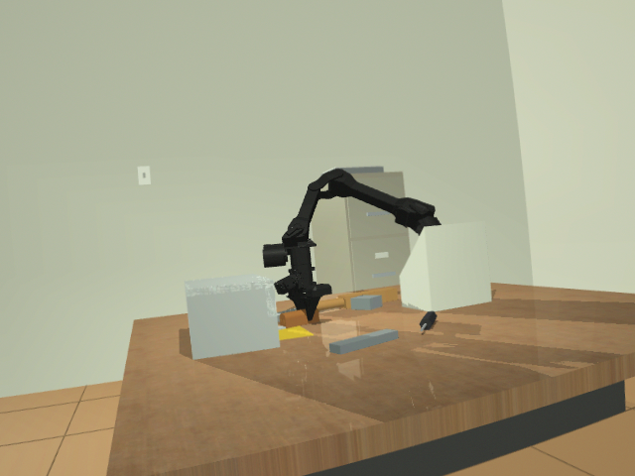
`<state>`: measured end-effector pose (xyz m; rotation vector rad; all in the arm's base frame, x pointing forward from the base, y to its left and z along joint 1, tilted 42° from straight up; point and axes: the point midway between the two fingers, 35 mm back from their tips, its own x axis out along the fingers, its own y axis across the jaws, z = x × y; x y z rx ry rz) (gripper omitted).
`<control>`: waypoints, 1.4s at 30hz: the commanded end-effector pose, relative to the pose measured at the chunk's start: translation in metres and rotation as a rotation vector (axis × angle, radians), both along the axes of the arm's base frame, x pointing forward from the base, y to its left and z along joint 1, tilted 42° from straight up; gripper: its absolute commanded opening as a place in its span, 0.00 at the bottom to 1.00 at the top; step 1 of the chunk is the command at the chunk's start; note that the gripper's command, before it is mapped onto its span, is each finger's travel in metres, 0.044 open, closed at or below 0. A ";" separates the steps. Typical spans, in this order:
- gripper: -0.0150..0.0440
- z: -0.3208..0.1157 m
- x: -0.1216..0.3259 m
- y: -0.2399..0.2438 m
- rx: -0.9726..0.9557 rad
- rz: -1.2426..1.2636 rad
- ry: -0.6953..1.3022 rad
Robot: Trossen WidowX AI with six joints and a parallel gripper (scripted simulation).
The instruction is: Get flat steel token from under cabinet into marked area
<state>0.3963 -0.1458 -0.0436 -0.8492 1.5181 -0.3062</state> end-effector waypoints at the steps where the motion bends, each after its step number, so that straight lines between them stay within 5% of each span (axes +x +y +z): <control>1: 0.25 -0.001 0.005 0.002 0.000 -0.004 -0.005; 42: 0.25 -0.012 -0.014 0.010 0.001 -0.004 -0.004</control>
